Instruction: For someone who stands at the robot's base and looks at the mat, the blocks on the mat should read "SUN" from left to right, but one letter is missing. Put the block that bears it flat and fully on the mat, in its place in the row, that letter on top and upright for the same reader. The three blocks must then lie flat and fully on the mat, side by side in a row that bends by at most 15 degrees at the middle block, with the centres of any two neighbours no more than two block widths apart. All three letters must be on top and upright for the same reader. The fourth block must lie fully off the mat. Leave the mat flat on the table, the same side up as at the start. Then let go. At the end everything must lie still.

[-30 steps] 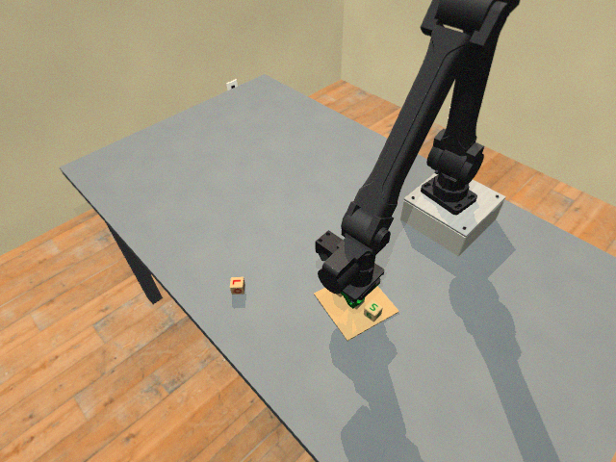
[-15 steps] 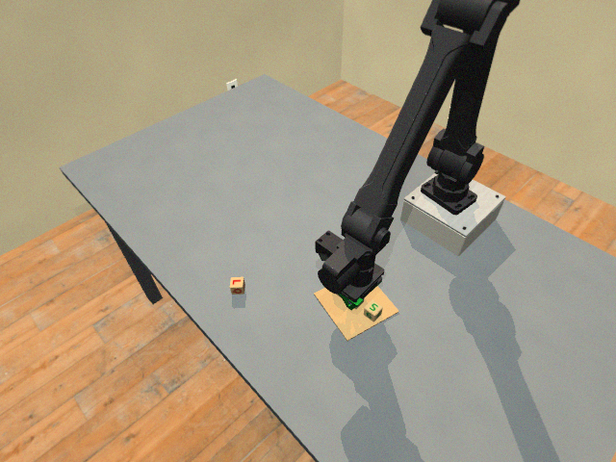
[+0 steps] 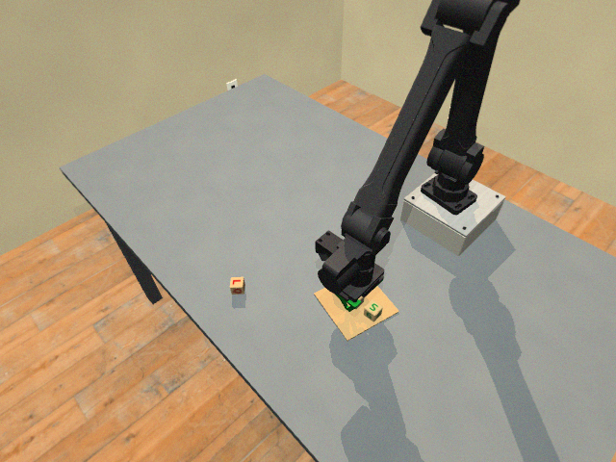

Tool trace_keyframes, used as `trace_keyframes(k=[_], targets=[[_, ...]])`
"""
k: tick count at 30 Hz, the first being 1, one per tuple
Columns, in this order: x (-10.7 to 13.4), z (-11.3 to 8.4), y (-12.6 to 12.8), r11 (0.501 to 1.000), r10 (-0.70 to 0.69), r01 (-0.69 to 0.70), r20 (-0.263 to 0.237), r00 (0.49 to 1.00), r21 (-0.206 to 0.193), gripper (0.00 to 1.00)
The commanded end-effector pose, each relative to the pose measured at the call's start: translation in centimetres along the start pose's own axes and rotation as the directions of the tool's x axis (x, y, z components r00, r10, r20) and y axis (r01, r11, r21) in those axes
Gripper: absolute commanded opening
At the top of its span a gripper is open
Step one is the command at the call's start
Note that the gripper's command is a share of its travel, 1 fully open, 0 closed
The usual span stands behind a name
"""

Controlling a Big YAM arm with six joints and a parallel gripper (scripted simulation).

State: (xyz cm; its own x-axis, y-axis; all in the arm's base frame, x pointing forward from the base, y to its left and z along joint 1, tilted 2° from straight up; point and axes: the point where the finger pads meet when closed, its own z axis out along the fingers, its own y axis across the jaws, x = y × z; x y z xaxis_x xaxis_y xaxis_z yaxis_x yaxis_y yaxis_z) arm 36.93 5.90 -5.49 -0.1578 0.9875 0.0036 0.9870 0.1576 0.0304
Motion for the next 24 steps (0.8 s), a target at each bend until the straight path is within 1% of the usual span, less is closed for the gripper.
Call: trace_keyframes(k=[1,8,13,16,24], targets=[[0.4,-0.1,0.8,1.0,-0.003,0.003,0.005,1.0,-0.022,0.58],[0.4,-0.3,0.9,1.0,-0.003,0.003,0.004,1.0,-0.027,0.58],[0.4,-1.4,1.1,0.999,-0.003,0.003,0.004,1.0,-0.035,0.58],[0.4,-1.5,1.1,0.999,-0.003,0.003,0.004,1.0,-0.033,0.58],[0.4,-2.8,2.2,0.999,-0.003,0.003,0.004,1.0,-0.055,0.58]])
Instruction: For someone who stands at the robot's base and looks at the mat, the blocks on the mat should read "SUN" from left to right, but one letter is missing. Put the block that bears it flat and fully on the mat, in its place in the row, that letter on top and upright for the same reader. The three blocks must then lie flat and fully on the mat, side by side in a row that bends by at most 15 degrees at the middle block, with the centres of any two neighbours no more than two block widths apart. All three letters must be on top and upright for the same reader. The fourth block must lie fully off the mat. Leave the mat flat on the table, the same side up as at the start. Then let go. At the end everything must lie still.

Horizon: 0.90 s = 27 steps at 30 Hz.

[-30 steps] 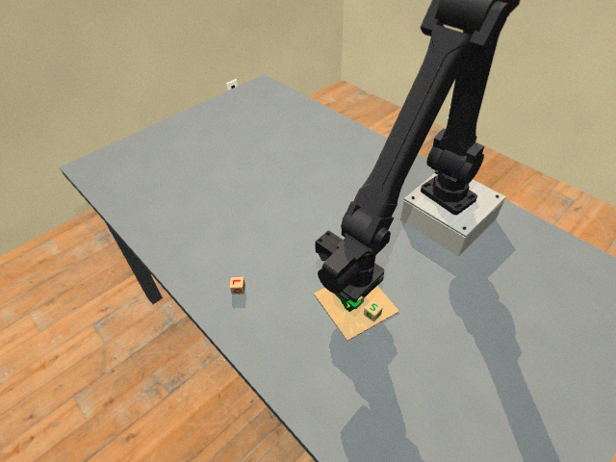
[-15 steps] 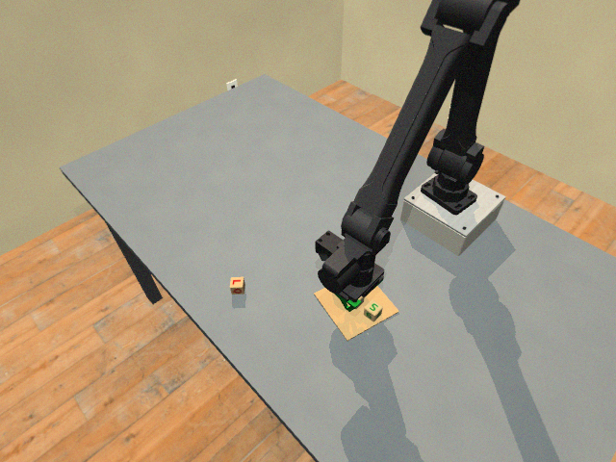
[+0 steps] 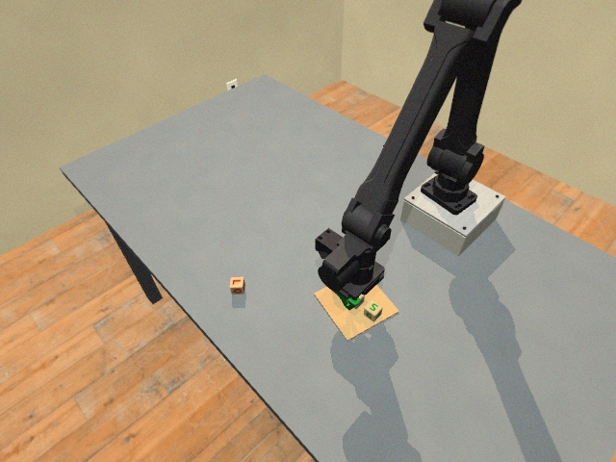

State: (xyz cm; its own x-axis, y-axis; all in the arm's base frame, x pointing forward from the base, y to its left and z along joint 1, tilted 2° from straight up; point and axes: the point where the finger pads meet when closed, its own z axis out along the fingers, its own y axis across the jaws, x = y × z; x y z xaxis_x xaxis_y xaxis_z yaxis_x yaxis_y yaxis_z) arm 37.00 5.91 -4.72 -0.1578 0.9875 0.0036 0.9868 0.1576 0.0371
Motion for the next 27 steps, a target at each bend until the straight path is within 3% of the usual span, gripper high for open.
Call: trace_keyframes(k=[1,8,9,14,21,25,26,27], targets=[[0.4,-2.1,2.1,0.999,-0.003,0.003,0.004,1.0,-0.046,0.58],[0.4,-3.0,2.3,0.999,-0.003,0.003,0.004,1.0,-0.05,0.58],[0.4,-2.1,0.9,1.0,-0.003,0.003,0.005,1.0,-0.016,0.58],[0.4,-4.0,2.3,0.999,-0.003,0.003,0.004,1.0,-0.053,0.58],[0.4,-5.0,2.3,0.999,-0.002,0.003,0.004,1.0,-0.052,0.58],[0.4,-4.7,1.6,0.999,-0.003,0.003,0.004,1.0,-0.035,0.58],[0.4,-3.9,1.0,1.0,-0.003,0.003,0.005,1.0,-0.01,0.58],[0.4,-4.5,1.4,1.0,-0.003,0.003,0.004,1.0,-0.026,0.58]])
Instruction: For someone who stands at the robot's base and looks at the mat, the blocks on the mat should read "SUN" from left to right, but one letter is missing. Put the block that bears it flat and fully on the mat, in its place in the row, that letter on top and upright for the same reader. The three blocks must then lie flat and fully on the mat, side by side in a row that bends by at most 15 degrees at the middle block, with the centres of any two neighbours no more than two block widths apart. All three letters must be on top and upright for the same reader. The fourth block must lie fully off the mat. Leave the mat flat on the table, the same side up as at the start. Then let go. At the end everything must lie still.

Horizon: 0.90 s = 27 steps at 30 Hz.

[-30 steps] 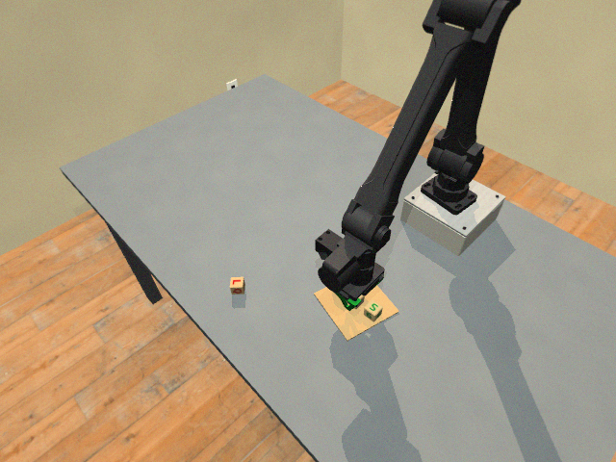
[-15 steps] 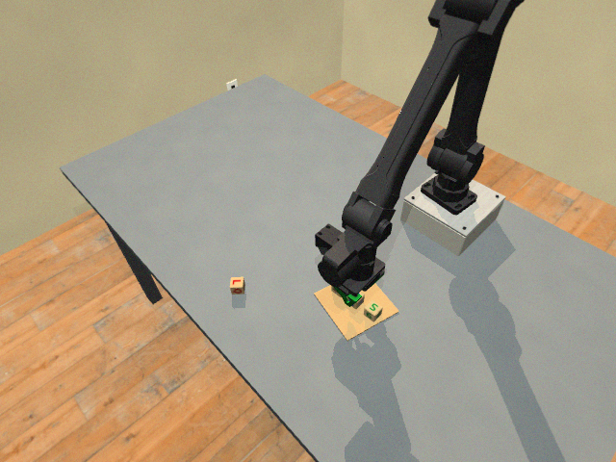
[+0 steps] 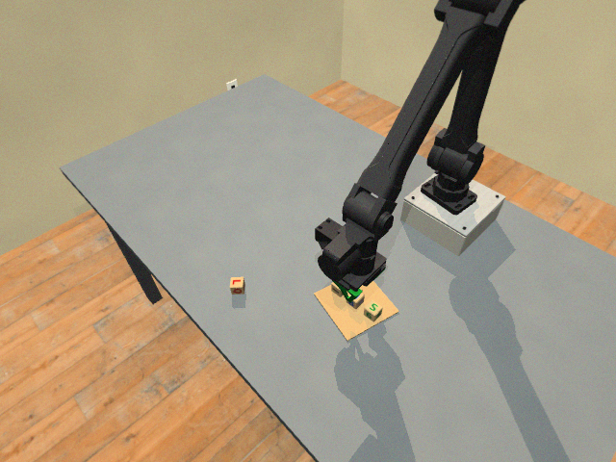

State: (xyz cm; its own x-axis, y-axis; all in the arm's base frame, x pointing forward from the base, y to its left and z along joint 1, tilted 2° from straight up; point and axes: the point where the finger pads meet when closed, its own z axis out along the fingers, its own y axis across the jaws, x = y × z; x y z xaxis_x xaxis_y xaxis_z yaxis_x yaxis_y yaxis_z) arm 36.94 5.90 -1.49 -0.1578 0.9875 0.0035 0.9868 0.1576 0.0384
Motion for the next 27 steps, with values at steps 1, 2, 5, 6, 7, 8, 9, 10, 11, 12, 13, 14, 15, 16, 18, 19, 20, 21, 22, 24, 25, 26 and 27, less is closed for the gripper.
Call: trace_keyframes(k=[1,2,5,6,7,8,9,10,11,12,13,14,15,16,18,19,20,21,22,24,25,26,27], targets=[[0.4,-1.8,1.7,0.999,-0.003,0.003,0.004,1.0,-0.039,0.58],[0.4,-2.2,2.0,0.999,-0.002,0.003,0.004,1.0,-0.047,0.58],[0.4,-2.3,2.0,0.999,-0.002,0.003,0.004,1.0,-0.048,0.58],[0.4,-2.2,1.8,0.999,-0.002,0.003,0.004,1.0,-0.042,0.58],[0.4,-1.8,1.5,1.0,-0.003,0.003,0.004,1.0,-0.03,0.58],[0.4,-1.6,1.4,1.0,-0.003,0.003,0.004,1.0,-0.024,0.58],[0.4,-1.5,1.4,1.0,-0.003,0.003,0.004,1.0,-0.022,0.58],[0.4,-1.6,1.4,1.0,-0.003,0.003,0.004,1.0,-0.023,0.58],[0.4,-1.6,1.4,1.0,-0.003,0.003,0.004,1.0,-0.023,0.58],[0.4,-1.6,1.4,1.0,-0.003,0.003,0.004,1.0,-0.023,0.58],[0.4,-1.6,1.4,1.0,-0.003,0.003,0.004,1.0,-0.023,0.58],[0.4,-1.6,1.4,1.0,-0.003,0.003,0.004,1.0,-0.023,0.58],[0.4,-1.6,1.4,1.0,-0.003,0.003,0.004,1.0,-0.023,0.58],[0.4,-1.7,1.5,1.0,-0.003,0.003,0.004,1.0,-0.025,0.58],[0.4,-2.2,1.8,0.999,-0.003,0.003,0.004,1.0,-0.039,0.58],[0.4,-2.6,2.1,0.999,-0.002,0.003,0.004,1.0,-0.049,0.58],[0.4,-2.8,2.1,0.999,-0.002,0.003,0.004,1.0,-0.051,0.58],[0.4,-2.9,2.2,0.999,-0.002,0.003,0.004,1.0,-0.052,0.58],[0.4,-3.1,2.2,0.999,-0.002,0.003,0.004,1.0,-0.052,0.58],[0.4,-3.5,2.1,0.999,-0.002,0.003,0.004,1.0,-0.052,0.58],[0.4,-3.7,2.2,0.999,-0.002,0.003,0.004,1.0,-0.052,0.58],[0.4,-4.0,2.3,0.999,-0.002,0.003,0.004,1.0,-0.054,0.58],[0.4,-4.3,2.3,0.998,-0.002,0.003,0.004,1.0,-0.056,0.58]])
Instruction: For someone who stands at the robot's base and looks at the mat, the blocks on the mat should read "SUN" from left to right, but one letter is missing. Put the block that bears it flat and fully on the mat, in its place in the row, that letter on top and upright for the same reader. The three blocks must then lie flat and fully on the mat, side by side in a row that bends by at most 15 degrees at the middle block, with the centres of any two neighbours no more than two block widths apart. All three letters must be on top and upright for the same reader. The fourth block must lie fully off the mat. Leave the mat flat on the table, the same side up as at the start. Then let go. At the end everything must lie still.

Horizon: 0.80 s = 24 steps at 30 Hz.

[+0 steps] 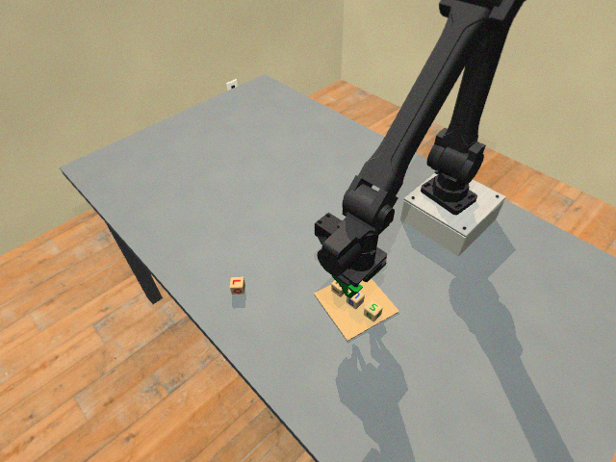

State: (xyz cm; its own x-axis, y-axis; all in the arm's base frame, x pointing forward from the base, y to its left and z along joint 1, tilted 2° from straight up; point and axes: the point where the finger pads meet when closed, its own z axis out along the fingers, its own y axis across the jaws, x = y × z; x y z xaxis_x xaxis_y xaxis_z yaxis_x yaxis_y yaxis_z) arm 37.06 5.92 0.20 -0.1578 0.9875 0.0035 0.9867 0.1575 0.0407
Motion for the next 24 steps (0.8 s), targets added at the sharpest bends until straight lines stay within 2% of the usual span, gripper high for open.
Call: trace_keyframes(k=[1,5,6,8,11,13,19,20,24], targets=[[0.4,-3.0,2.2,0.999,-0.002,0.003,0.004,1.0,-0.054,0.58],[0.4,-3.4,2.0,0.999,-0.002,0.003,0.004,1.0,-0.051,0.58],[0.3,-2.7,0.4,1.0,-0.003,0.003,0.004,1.0,-0.018,0.58],[0.4,-4.5,2.2,0.998,-0.002,0.003,0.004,1.0,-0.057,0.58],[0.4,-5.2,2.2,0.998,-0.002,0.003,0.004,1.0,-0.058,0.58],[0.3,-4.8,1.2,0.999,-0.002,0.003,0.004,1.0,-0.036,0.58],[0.3,-4.2,1.0,1.0,-0.003,0.003,0.004,1.0,-0.012,0.58],[0.3,-4.2,1.0,1.0,-0.003,0.003,0.004,1.0,-0.012,1.0],[0.3,-4.2,1.0,1.0,-0.003,0.003,0.004,1.0,-0.012,1.0]])
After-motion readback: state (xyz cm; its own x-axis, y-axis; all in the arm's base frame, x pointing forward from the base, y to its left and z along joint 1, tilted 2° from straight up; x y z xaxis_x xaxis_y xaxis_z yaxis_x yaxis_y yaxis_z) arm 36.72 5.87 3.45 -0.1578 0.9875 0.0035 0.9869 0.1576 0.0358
